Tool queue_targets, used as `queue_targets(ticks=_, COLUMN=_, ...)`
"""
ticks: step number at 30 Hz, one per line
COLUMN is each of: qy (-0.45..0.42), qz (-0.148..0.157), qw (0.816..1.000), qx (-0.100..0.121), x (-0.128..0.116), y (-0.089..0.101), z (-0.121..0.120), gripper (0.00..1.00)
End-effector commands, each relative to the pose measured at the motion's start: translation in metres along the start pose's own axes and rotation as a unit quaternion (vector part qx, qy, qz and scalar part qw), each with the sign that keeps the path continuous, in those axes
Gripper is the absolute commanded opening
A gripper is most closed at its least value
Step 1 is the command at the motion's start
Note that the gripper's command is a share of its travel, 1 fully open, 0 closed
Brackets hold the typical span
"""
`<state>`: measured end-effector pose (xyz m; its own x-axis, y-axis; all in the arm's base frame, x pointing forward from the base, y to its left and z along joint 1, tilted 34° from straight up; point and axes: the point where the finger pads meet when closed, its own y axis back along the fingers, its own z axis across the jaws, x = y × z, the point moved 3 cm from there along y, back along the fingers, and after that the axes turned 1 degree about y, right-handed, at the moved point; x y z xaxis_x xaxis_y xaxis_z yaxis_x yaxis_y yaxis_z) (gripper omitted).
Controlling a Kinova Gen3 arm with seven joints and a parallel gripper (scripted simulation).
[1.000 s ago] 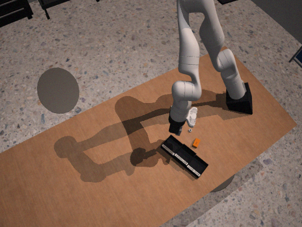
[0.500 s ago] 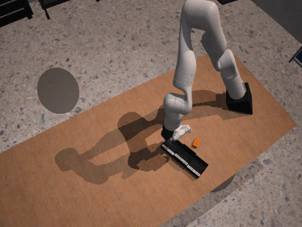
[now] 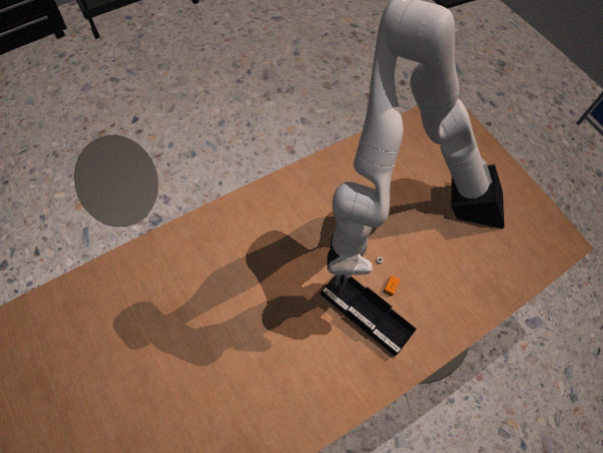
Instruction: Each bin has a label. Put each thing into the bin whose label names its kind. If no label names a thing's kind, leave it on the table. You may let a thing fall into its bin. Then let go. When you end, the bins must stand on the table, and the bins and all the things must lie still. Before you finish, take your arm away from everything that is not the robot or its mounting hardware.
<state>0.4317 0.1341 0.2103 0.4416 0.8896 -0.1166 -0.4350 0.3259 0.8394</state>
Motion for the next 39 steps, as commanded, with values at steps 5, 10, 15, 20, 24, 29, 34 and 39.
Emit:
queue_targets(ticks=5, qy=-0.17, qz=0.005, qw=0.985, qx=-0.008, x=0.006, y=0.002, z=-0.007, gripper=0.31)
queue_targets(ticks=10, qy=-0.268, qz=0.006, qw=0.963, qx=-0.007, x=0.006, y=0.002, z=-0.007, gripper=0.31)
queue_targets(ticks=15, qy=-0.357, qz=0.007, qw=0.934, qx=-0.007, x=0.006, y=0.002, z=-0.007, gripper=0.31)
queue_targets(ticks=20, qy=-0.355, qz=0.006, qw=0.935, qx=-0.007, x=0.006, y=0.002, z=-0.007, gripper=0.31)
queue_targets(ticks=24, qy=-0.35, qz=0.006, qw=0.937, qx=-0.006, x=0.006, y=-0.005, z=-0.008, gripper=0.31)
queue_targets(ticks=29, qy=-0.349, qz=0.006, qw=0.937, qx=-0.006, x=0.006, y=-0.012, z=-0.007, gripper=0.31)
queue_targets(ticks=34, qy=-0.349, qz=0.005, qw=0.937, qx=-0.006, x=0.006, y=-0.026, z=-0.007, gripper=0.31)
queue_targets(ticks=39, qy=-0.349, qz=0.006, qw=0.937, qx=-0.006, x=0.006, y=-0.039, z=-0.007, gripper=0.31)
